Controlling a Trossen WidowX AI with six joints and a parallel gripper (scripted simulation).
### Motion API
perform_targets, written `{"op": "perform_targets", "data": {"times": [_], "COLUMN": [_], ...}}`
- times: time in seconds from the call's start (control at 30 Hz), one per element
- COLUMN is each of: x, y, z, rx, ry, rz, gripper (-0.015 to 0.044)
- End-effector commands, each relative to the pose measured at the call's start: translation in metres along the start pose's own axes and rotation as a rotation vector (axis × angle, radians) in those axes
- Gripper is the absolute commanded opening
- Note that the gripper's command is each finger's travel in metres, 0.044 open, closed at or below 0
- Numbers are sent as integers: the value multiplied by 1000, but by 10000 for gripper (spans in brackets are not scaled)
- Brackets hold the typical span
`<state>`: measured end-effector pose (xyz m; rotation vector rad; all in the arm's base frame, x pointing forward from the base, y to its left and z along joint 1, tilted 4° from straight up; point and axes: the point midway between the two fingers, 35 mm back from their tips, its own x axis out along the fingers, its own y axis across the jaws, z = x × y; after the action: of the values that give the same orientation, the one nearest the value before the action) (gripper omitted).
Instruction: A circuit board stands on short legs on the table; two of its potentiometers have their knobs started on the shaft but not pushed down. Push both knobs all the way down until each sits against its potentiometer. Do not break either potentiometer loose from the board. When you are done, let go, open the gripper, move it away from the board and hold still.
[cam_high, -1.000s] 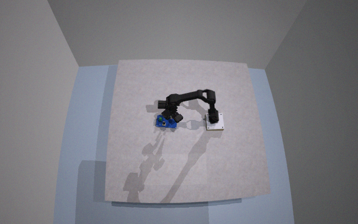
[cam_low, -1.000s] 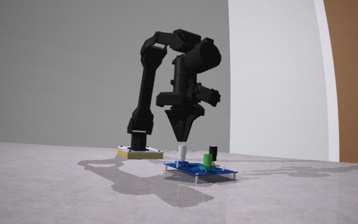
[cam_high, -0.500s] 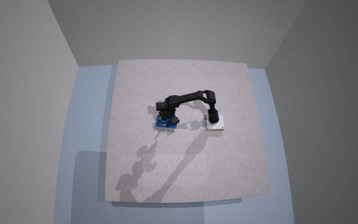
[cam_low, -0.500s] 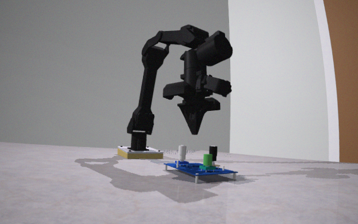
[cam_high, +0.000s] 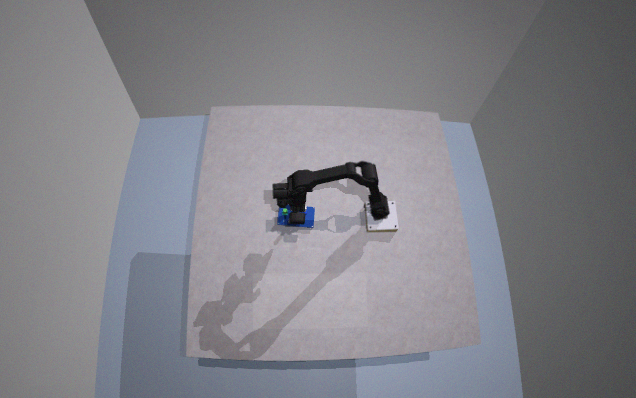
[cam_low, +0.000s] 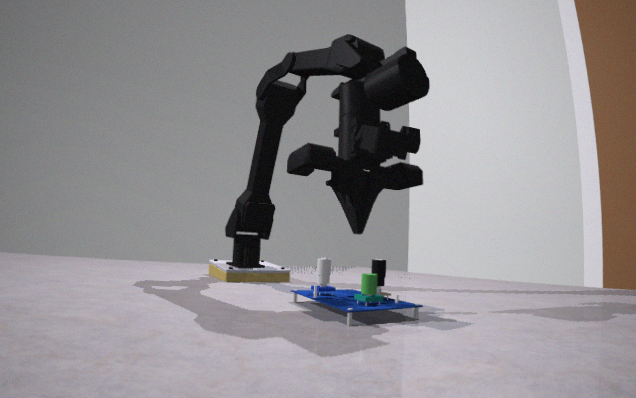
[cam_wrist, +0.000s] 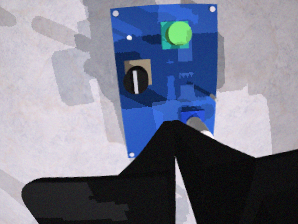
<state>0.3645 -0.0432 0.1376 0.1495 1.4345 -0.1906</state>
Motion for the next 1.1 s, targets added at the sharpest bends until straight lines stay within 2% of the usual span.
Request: {"op": "perform_targets", "data": {"times": [0.0, 0.7, 0.93, 1.07], "x": [-4, -12, -11, 8], "y": [4, 18, 19, 19], "z": [5, 23, 24, 23], "rx": [136, 853, 875, 875], "ry": [1, 34, 35, 35], "rz": [4, -5, -5, -5], "gripper": [0, 0, 0, 0]}}
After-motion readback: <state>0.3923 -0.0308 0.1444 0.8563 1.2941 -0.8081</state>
